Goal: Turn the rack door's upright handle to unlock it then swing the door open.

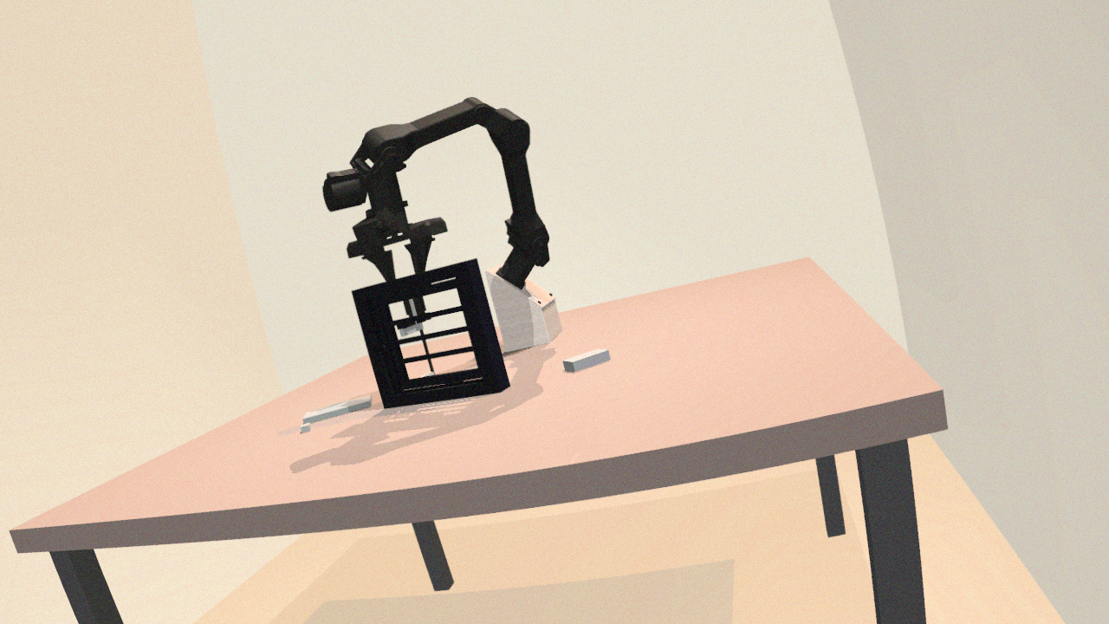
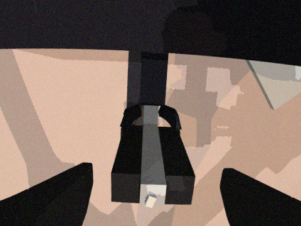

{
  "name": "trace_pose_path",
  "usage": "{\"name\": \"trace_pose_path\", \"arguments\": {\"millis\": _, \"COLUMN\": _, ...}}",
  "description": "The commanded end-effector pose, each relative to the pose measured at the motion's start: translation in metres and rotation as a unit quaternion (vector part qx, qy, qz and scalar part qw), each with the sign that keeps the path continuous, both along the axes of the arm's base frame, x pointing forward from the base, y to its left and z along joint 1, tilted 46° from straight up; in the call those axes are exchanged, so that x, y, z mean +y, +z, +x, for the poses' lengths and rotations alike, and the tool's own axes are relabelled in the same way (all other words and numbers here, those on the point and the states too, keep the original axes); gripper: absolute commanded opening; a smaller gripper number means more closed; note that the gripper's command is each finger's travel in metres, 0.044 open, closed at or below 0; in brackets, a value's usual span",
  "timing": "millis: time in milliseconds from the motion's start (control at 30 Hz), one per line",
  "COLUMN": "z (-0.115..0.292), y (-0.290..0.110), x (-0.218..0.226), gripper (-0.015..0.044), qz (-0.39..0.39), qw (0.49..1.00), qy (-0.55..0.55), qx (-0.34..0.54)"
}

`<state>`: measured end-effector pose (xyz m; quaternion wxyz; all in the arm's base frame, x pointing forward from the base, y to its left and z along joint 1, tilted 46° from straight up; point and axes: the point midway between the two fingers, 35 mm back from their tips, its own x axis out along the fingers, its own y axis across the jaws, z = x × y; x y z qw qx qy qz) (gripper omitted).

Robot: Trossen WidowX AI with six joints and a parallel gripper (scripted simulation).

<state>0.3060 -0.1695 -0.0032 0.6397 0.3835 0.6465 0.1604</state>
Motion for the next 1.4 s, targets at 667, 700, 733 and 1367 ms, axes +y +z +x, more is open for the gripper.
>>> {"name": "trace_pose_path", "arguments": {"millis": 667, "z": 0.002, "y": -0.025, "x": 0.030, "gripper": 0.0280, "qz": 0.004, "qw": 1.000, "qy": -0.001, "qx": 0.001}}
{"name": "trace_pose_path", "arguments": {"millis": 700, "z": 0.002, "y": -0.025, "x": 0.030, "gripper": 0.0280, "qz": 0.004, "qw": 1.000, "qy": -0.001, "qx": 0.001}}
{"name": "trace_pose_path", "arguments": {"millis": 733, "z": 0.002, "y": -0.025, "x": 0.030, "gripper": 0.0254, "qz": 0.004, "qw": 1.000, "qy": -0.001, "qx": 0.001}}
{"name": "trace_pose_path", "arguments": {"millis": 1367, "z": 0.002, "y": -0.025, "x": 0.030, "gripper": 0.0010, "qz": 0.004, "qw": 1.000, "qy": -0.001, "qx": 0.001}}
